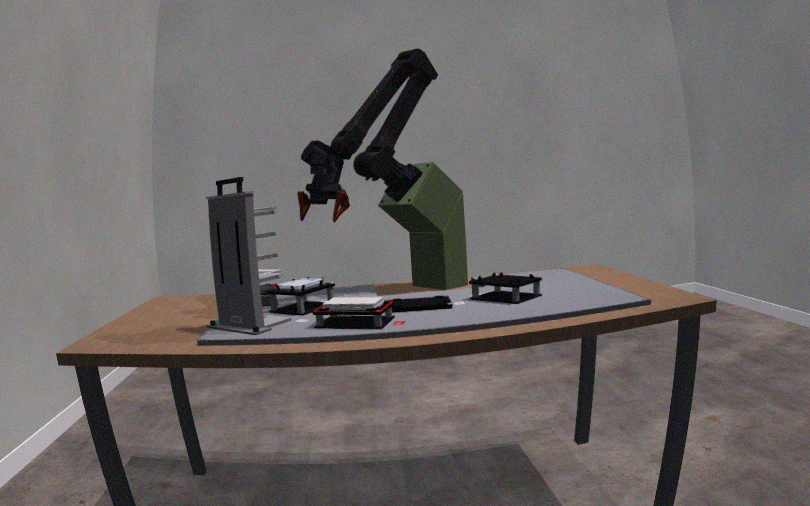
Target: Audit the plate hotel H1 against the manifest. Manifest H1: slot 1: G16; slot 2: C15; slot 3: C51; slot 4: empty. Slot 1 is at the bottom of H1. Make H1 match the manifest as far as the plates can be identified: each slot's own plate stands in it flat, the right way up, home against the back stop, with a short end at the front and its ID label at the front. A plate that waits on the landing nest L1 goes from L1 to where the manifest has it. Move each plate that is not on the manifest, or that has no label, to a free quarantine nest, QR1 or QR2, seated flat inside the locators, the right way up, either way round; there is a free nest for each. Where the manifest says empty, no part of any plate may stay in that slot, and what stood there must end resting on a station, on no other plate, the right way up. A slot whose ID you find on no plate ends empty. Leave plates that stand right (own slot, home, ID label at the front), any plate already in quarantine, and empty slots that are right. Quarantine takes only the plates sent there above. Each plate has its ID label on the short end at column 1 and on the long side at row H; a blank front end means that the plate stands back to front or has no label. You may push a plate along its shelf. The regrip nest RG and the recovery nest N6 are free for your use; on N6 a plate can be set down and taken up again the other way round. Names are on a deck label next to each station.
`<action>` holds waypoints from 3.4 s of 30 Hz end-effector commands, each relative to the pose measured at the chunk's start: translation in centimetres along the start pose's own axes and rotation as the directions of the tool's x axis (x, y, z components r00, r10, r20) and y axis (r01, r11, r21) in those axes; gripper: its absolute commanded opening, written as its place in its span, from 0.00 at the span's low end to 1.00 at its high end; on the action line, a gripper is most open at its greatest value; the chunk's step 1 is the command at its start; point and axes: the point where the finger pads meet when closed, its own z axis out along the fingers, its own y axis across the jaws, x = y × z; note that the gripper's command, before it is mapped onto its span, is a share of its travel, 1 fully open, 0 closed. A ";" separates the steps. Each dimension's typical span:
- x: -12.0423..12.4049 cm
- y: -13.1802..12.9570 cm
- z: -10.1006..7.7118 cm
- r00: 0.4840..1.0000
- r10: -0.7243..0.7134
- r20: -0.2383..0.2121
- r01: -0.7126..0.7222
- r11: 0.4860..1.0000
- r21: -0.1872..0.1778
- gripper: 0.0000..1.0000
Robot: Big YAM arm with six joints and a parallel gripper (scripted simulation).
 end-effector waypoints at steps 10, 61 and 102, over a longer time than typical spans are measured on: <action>-5.3 2.4 0.8 0.951 -0.309 -0.019 0.305 0.946 -0.107 1.00; -9.4 11.3 3.6 0.291 -0.955 -0.062 0.787 0.276 -0.551 1.00; -3.2 12.1 10.8 0.265 -0.962 -0.071 0.783 0.257 -0.566 1.00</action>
